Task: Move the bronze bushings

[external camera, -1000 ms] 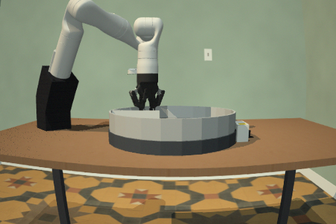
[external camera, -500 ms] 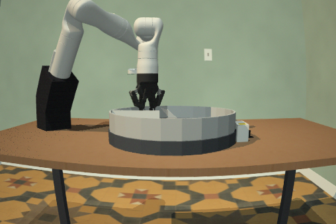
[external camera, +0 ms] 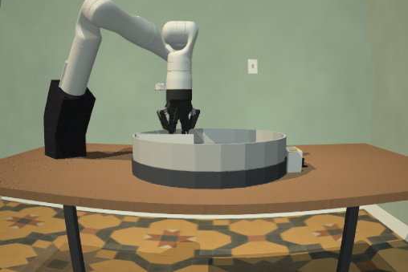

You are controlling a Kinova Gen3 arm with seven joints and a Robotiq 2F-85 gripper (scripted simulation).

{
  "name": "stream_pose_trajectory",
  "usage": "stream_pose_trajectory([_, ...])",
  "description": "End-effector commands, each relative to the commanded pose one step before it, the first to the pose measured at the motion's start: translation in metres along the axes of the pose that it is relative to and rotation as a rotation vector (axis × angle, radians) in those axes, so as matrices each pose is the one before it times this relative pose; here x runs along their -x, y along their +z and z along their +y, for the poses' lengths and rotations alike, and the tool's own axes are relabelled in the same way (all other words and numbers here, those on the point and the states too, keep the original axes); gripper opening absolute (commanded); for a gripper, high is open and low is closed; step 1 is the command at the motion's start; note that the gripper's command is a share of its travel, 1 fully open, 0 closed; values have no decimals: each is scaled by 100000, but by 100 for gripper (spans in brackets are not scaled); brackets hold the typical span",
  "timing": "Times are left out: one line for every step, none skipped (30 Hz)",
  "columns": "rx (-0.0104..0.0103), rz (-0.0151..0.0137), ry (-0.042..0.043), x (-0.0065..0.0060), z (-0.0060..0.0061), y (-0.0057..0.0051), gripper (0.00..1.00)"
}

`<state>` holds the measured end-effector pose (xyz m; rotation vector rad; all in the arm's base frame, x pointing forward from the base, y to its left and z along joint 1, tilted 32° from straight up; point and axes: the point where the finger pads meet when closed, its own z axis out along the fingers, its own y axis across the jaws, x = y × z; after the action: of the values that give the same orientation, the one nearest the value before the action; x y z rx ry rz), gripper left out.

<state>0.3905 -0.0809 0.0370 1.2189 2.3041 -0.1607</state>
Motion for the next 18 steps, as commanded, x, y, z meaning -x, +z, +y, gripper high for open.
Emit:
stream_pose_trajectory([400, -497, -11, 233, 174, 30, 0])
stream_pose_trajectory([43, -19, -9, 8, 17, 8, 0])
stream_pose_trajectory([2, 3, -11, 1, 5, 12, 0])
stream_pose_trajectory([2, 3, -10, 1, 6, 15, 0])
stream_pose_trajectory([2, 3, -10, 1, 7, 19, 0])
stream_pose_trajectory([2, 3, -10, 1, 7, 23, 0])
stream_pose_trajectory([2, 3, 87, 1, 7, 26, 0])
stream_pose_trajectory([2, 3, 116, 1, 8, 29, 0])
stream_pose_trajectory([2, 3, 128, 1, 8, 32, 0])
stream_pose_trajectory([2, 3, 139, 1, 8, 34, 0])
stream_pose_trajectory([2, 2, 147, 1, 7, 35, 0])
stream_pose_trajectory([1, 2, 152, 1, 7, 36, 0])
stream_pose_trajectory([1, 1, 91, 1, 8, 36, 0])
stream_pose_trajectory([0, 0, 0, 0, 0, 0, 0])
stream_pose_trajectory([0, 0, 0, 0, 0, 0, 0])
stream_pose_trajectory([-15, -26, -286, -2, -21, 25, 0])
stream_pose_trajectory([8, 13, 87, 3, 20, 38, 0])
stream_pose_trajectory([7, 11, 105, 2, 17, 36, 0])
